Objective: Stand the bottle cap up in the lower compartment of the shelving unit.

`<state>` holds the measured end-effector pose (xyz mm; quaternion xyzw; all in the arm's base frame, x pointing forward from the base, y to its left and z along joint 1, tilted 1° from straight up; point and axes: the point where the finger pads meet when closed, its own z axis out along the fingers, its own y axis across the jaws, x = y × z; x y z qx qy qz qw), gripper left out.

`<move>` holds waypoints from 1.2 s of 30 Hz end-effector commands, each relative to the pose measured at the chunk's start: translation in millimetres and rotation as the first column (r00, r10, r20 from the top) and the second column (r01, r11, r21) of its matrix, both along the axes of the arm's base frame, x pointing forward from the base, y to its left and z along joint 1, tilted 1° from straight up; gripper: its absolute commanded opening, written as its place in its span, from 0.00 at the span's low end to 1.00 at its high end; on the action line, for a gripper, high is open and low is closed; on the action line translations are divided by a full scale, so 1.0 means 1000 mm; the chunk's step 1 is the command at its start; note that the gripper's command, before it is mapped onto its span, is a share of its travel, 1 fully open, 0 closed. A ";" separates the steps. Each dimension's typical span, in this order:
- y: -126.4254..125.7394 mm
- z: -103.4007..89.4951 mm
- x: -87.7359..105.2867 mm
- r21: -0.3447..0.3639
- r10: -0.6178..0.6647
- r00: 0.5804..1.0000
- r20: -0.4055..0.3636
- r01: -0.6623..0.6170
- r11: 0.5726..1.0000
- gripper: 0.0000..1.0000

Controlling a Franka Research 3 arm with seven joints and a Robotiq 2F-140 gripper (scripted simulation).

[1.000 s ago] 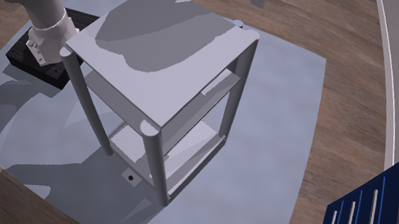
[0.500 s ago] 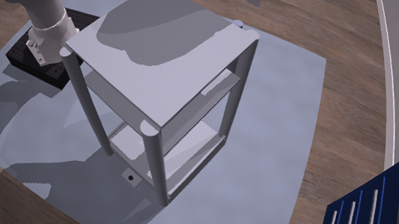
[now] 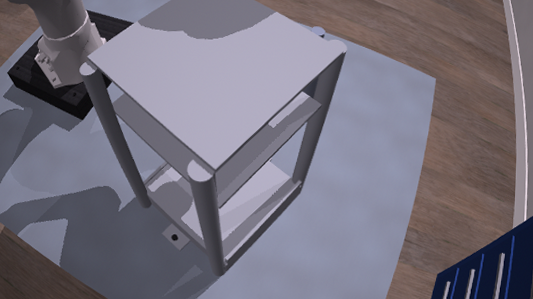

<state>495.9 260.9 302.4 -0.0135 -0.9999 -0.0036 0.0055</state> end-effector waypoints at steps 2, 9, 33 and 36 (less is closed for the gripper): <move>-0.002 -0.002 -0.003 -0.021 -0.101 0.995 0.014 0.101 0.995 1.00; -0.001 -0.003 -0.005 -0.025 -0.104 0.994 0.014 0.105 0.994 1.00; -0.001 -0.003 -0.005 -0.025 -0.104 0.994 0.014 0.105 0.994 1.00; -0.001 -0.003 -0.005 -0.025 -0.104 0.994 0.014 0.105 0.994 1.00</move>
